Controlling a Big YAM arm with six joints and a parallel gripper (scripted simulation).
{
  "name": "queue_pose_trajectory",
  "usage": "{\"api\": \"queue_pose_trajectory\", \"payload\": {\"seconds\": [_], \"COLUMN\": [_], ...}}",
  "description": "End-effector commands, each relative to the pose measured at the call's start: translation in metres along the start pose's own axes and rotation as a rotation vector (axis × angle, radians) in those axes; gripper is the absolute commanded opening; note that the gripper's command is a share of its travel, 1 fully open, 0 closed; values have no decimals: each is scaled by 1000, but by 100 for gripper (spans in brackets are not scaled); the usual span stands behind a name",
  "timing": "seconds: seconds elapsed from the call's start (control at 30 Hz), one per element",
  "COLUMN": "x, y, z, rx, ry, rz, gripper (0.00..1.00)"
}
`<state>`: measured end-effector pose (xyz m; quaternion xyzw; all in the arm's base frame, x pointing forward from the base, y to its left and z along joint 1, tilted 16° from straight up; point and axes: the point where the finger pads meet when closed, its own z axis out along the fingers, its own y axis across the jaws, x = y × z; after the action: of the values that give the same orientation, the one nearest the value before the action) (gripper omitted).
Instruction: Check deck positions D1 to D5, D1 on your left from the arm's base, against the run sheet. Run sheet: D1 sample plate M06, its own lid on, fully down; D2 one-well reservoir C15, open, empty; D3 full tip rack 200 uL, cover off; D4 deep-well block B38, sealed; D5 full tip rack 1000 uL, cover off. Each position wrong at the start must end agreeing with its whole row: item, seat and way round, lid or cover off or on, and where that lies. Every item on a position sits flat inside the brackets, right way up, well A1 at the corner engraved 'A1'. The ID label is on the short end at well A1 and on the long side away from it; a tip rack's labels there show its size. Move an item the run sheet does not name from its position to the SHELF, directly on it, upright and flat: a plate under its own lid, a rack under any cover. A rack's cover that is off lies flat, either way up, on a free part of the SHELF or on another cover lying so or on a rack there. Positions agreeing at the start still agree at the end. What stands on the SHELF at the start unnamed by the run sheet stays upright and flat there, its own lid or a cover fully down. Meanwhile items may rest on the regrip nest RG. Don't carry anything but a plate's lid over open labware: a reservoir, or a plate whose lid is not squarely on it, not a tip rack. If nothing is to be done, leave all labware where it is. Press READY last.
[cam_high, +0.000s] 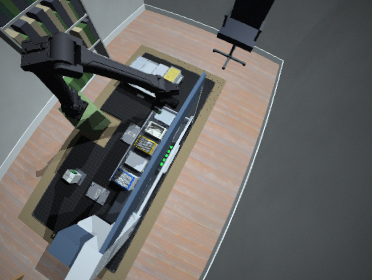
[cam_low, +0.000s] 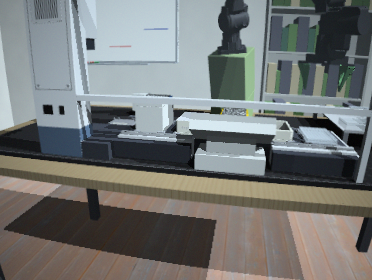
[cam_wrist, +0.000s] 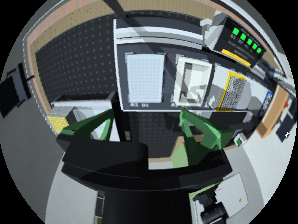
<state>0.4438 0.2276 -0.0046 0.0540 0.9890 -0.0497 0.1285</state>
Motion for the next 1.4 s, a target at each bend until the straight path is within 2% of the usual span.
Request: {"api": "queue_pose_trajectory", "payload": {"seconds": [0.0, 0.4, 0.47, 0.5, 0.53, 0.57, 0.93, 1.03, 1.07, 1.13, 1.17, 1.37], "x": [-26, -25, -25, -19, -24, -25, -24, -22, -25, -24, -12, 5], "y": [21, 20, 20, 20, 20, 20, 19, 19, 19, 17, -3, -28], "z": [-41, -84, -84, -69, -88, -94, -133, -127, -113, -113, -113, -111], "rx": [-52, -55, -55, -31, -52, -57, -58, -52, -44, -41, -35, -35], "ry": [-68, -70, -70, -41, -65, -70, -72, -64, -57, -53, -50, -48], "rz": [18, 19, 19, 11, 18, 19, 20, 18, 26, 23, 7, 8], "gripper": [100, 100, 100, 100, 100, 100, 100, 100, 100, 100, 100, 100]}}
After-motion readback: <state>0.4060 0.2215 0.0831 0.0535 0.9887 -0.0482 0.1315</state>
